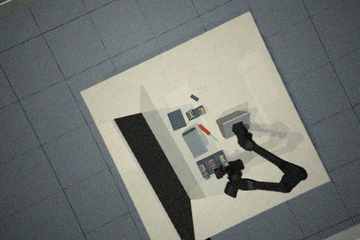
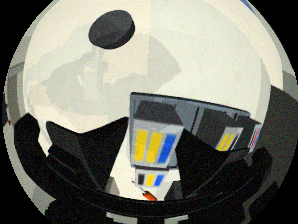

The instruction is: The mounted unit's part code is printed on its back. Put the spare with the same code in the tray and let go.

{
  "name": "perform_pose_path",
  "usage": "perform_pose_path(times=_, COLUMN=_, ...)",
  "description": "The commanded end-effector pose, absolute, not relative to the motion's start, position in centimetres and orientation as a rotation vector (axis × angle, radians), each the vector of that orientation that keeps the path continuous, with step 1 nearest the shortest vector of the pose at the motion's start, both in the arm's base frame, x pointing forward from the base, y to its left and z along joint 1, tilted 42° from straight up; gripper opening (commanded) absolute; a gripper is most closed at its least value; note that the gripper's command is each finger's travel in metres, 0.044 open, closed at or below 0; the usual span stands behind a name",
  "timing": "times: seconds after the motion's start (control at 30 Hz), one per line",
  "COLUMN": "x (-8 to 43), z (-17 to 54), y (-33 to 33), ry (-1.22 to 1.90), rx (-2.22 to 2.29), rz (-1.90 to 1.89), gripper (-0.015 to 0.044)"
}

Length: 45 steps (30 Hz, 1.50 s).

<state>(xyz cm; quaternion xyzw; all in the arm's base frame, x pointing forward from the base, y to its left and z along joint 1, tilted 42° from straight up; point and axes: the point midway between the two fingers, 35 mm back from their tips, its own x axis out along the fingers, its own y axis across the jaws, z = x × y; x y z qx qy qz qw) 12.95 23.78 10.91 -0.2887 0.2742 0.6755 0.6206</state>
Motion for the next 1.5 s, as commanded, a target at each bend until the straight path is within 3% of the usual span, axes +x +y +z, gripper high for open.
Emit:
perform_pose_path(times=0.0, x=13.0, z=10.9, y=23.8, ry=0.63, rx=-0.663, rz=1.553, gripper=0.0162)
perform_pose_path(times=0.27, x=13.0, z=10.9, y=23.8, ry=0.63, rx=-0.663, rz=1.553, gripper=0.0109)
perform_pose_path(times=0.4, x=13.0, z=10.9, y=23.8, ry=0.63, rx=-0.663, rz=1.553, gripper=0.0004)
perform_pose_path(times=0.43, x=13.0, z=10.9, y=23.8, ry=0.63, rx=-0.663, rz=1.553, gripper=0.0)
perform_pose_path(times=1.47, x=13.5, z=16.6, y=18.3, ry=0.638, rx=-0.669, rz=1.546, gripper=0.0)
